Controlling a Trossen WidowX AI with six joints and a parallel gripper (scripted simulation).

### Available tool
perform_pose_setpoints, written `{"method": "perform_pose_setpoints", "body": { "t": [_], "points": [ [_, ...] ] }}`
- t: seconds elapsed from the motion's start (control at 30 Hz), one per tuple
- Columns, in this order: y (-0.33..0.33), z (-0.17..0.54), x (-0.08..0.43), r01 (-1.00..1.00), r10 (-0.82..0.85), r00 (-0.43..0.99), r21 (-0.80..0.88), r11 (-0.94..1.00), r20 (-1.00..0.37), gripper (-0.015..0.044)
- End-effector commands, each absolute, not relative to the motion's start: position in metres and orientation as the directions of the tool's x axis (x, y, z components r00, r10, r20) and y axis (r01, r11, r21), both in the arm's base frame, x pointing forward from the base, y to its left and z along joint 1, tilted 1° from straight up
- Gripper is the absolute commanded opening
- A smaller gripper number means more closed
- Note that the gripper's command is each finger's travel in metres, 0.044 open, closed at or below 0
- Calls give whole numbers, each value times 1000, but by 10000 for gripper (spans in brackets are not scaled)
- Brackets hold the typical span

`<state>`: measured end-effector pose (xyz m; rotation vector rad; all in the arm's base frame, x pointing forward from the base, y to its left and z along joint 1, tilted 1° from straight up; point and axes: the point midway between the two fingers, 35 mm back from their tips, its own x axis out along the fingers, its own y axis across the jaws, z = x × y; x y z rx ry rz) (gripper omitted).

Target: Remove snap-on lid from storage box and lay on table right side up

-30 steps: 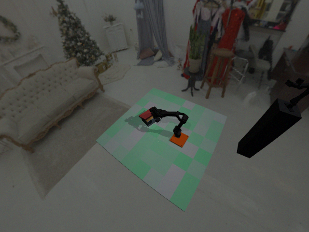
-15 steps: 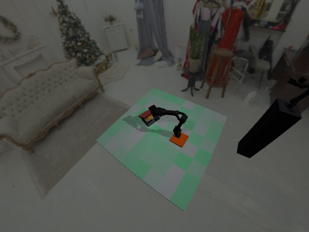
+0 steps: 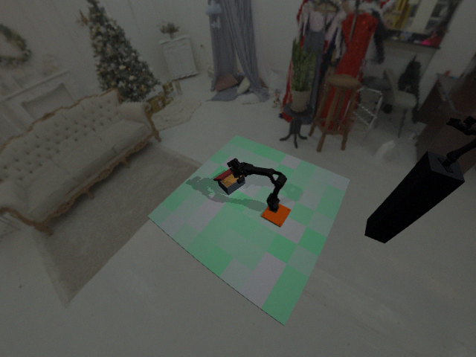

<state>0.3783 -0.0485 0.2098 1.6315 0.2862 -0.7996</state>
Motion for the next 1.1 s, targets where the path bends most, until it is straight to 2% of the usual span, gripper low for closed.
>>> {"method": "perform_pose_setpoints", "body": {
  "t": [0.0, 1.07],
  "points": [
    [-50, 223, 384, 578, -244, 744, 783, -232, -622, 0],
    [-51, 264, 383, 578, -244, 744, 783, -232, -622, 0]
  ]
}}
